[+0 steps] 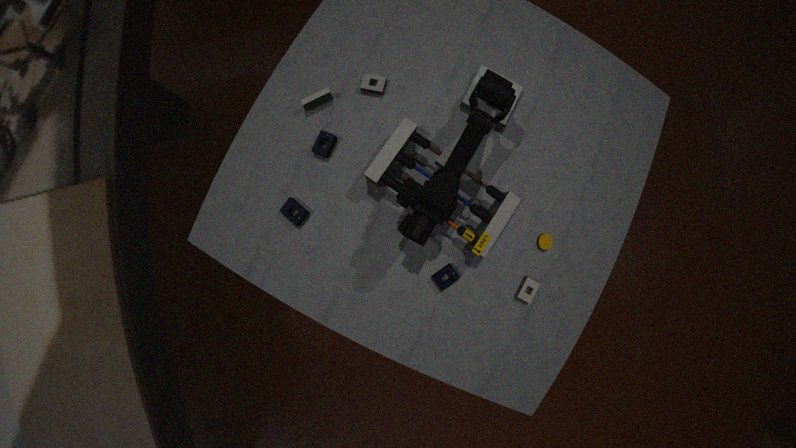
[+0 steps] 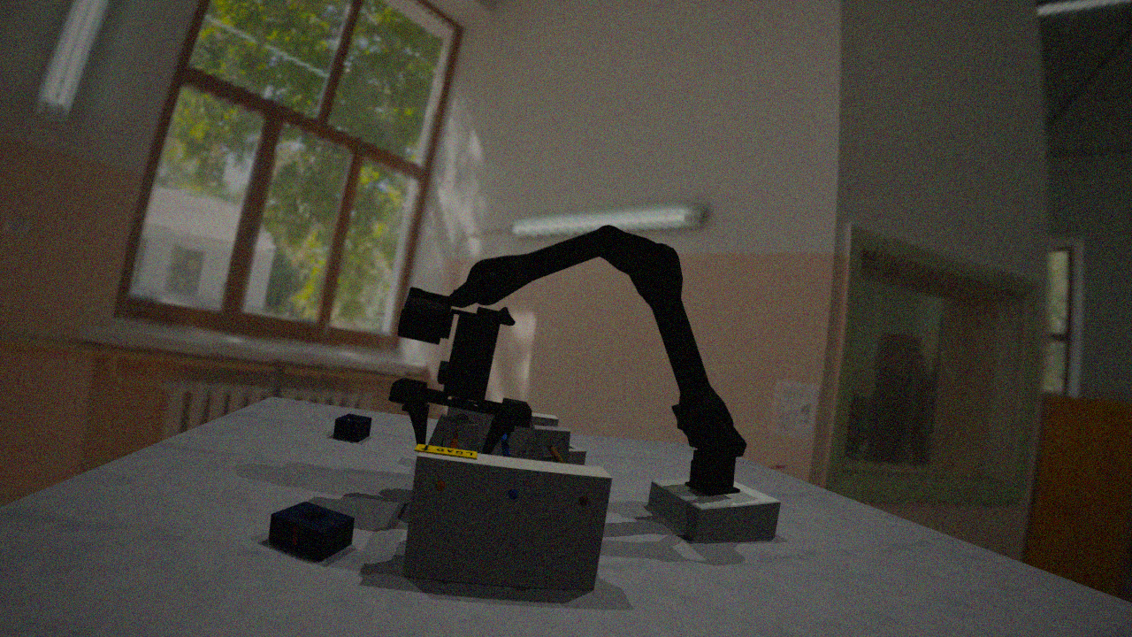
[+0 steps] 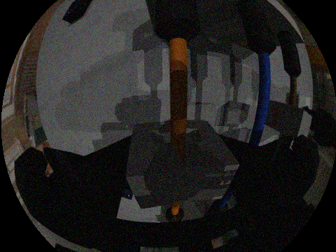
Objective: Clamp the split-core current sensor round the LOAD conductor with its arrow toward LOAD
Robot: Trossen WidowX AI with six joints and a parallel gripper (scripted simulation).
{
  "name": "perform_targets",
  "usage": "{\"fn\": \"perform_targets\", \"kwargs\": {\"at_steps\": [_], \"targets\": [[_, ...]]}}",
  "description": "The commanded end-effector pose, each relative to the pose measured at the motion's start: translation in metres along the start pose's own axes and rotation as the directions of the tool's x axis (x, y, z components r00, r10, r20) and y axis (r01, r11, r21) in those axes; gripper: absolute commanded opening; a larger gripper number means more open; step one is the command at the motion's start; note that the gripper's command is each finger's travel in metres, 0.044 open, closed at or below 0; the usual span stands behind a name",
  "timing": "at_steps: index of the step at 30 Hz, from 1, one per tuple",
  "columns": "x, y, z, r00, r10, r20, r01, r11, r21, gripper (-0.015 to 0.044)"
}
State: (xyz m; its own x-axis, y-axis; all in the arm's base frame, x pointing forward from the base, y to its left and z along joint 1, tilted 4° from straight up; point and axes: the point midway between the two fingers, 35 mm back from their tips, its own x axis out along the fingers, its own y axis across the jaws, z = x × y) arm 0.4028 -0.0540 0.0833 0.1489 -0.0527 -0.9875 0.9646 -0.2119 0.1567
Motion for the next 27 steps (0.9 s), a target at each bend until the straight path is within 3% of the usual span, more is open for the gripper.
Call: {"fn": "perform_targets", "kwargs": {"at_steps": [1,16,27], "targets": [[0.000,0.000,0.000,1.000,0.002,0.000,-0.002,1.000,0.000,0.0000],[-0.014,0.001,0.000,0.979,0.202,-0.004,-0.202,0.979,-0.005,0.0000],[-0.012,0.001,0.000,0.983,0.182,-0.006,-0.182,0.983,0.001,0.0000]]}}
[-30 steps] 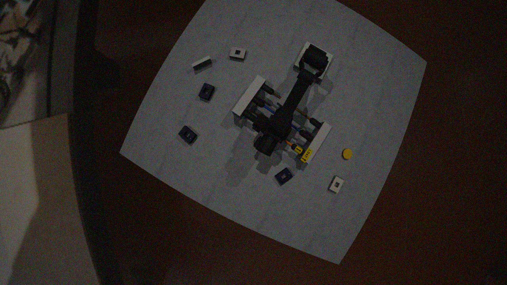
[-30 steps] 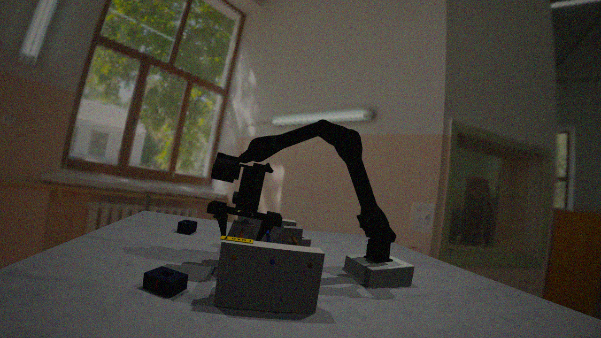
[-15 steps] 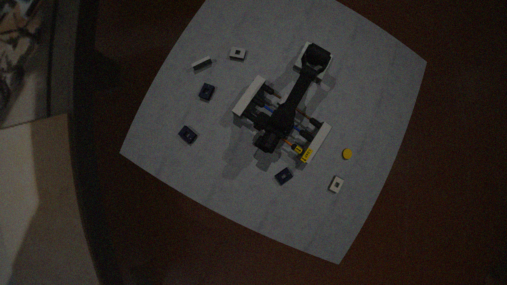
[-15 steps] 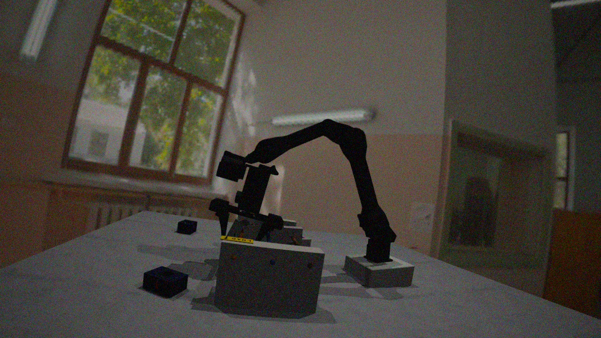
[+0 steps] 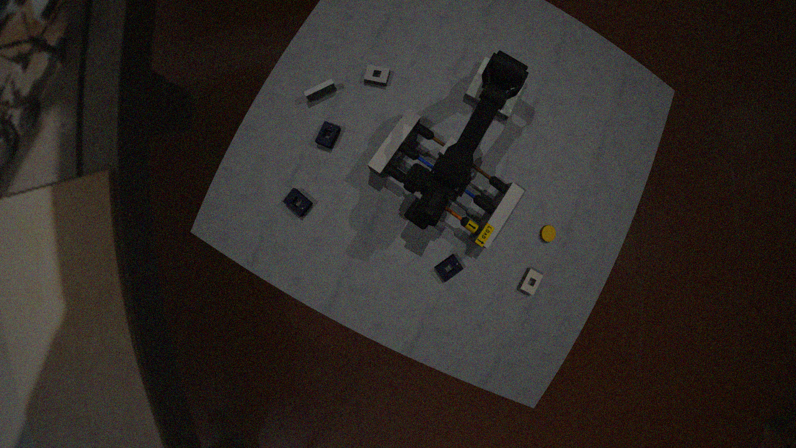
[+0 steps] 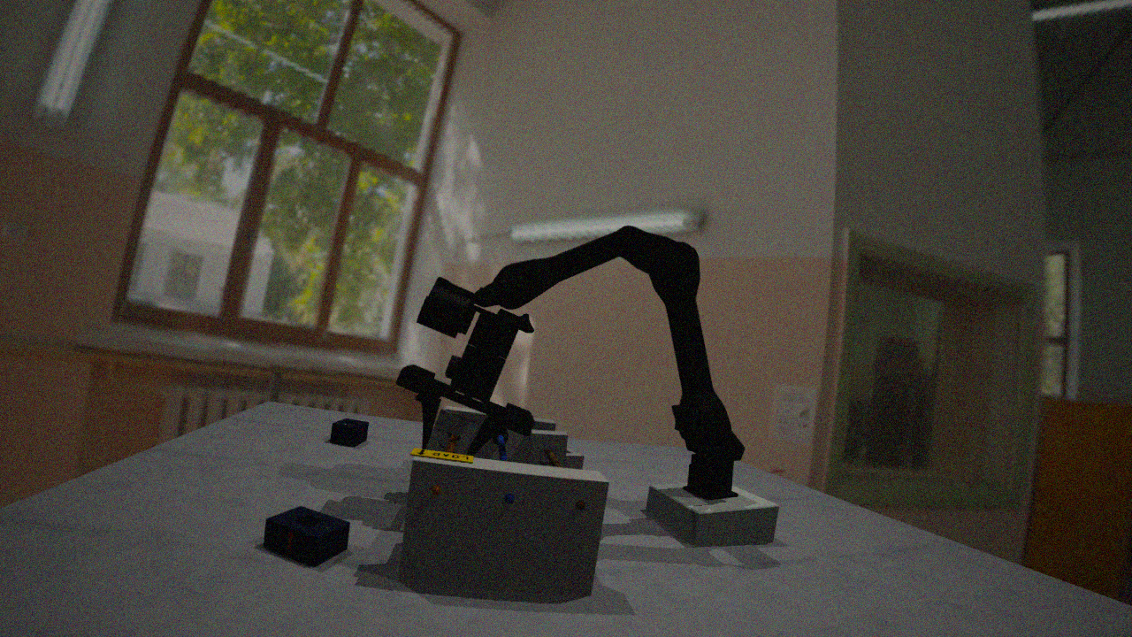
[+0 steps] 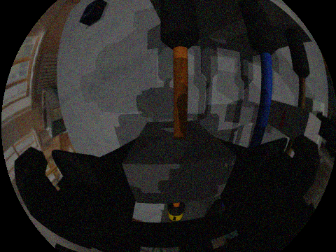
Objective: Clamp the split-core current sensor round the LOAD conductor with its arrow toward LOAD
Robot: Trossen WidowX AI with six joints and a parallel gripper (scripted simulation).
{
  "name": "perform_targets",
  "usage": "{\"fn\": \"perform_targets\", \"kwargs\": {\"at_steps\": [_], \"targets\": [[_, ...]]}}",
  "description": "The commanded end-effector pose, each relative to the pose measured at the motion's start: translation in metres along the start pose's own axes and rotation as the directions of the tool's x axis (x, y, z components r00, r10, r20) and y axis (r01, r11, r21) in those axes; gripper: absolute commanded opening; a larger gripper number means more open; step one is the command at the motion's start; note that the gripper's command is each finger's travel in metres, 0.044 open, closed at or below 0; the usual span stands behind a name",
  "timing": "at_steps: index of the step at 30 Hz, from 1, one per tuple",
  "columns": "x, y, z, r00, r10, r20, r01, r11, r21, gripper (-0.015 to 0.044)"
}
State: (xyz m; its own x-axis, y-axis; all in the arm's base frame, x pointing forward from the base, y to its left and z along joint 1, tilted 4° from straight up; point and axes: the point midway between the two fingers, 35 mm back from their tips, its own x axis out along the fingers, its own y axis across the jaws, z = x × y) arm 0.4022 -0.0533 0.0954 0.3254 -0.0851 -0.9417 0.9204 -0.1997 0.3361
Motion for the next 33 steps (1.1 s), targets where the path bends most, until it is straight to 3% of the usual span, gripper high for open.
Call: {"fn": "perform_targets", "kwargs": {"at_steps": [1,2,19,23,33], "targets": [[0.0003,-0.0002,0.0000,1.000,-0.002,0.000,0.002,1.000,0.000,0.0000],[0.0003,-0.0002,0.0000,1.000,-0.002,0.000,0.002,1.000,0.000,0.0000],[-0.0002,0.0000,0.0001,1.000,-0.011,0.000,0.011,1.000,0.000,0.0440],[-0.0005,0.0002,-0.0001,1.000,-0.002,0.000,0.002,1.000,0.000,0.0337],[-0.0005,0.0002,-0.0001,1.000,-0.002,0.000,0.002,1.000,0.000,0.0270]]}}
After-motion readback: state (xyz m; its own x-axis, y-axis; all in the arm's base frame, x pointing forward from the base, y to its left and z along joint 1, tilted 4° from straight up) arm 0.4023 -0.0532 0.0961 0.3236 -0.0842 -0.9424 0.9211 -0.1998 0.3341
